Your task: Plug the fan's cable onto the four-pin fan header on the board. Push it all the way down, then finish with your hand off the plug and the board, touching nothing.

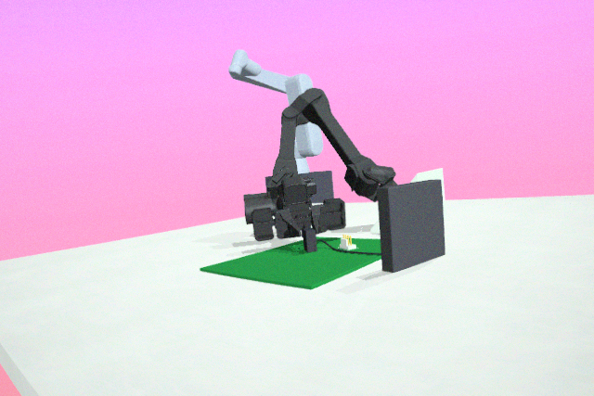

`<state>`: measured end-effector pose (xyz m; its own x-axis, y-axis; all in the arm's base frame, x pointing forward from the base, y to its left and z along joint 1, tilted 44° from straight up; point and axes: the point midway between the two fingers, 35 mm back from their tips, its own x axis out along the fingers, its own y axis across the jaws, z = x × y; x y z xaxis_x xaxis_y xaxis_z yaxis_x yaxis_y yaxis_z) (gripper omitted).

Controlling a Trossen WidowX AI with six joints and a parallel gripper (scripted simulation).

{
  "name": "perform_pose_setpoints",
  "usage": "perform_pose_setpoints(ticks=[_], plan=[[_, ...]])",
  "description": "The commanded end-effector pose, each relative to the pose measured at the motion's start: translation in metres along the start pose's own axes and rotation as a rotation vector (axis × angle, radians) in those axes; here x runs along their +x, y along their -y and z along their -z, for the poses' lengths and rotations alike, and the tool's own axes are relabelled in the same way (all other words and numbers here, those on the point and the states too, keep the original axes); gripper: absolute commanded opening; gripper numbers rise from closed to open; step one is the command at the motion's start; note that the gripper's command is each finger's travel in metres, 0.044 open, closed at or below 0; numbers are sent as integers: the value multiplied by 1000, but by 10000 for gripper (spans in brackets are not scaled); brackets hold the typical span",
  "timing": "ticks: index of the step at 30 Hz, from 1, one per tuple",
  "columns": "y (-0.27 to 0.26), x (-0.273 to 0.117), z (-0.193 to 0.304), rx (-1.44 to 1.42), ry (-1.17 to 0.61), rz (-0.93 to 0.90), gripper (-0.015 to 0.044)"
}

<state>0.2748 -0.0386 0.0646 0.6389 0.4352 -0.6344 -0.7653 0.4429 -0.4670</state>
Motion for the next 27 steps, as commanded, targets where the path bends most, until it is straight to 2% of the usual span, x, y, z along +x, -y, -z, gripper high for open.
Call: perform_pose_setpoints(ticks=[1,27], plan=[[3,-9,-2,-9,0,4,140],[3,-80,-30,-12,-3,3,140]])
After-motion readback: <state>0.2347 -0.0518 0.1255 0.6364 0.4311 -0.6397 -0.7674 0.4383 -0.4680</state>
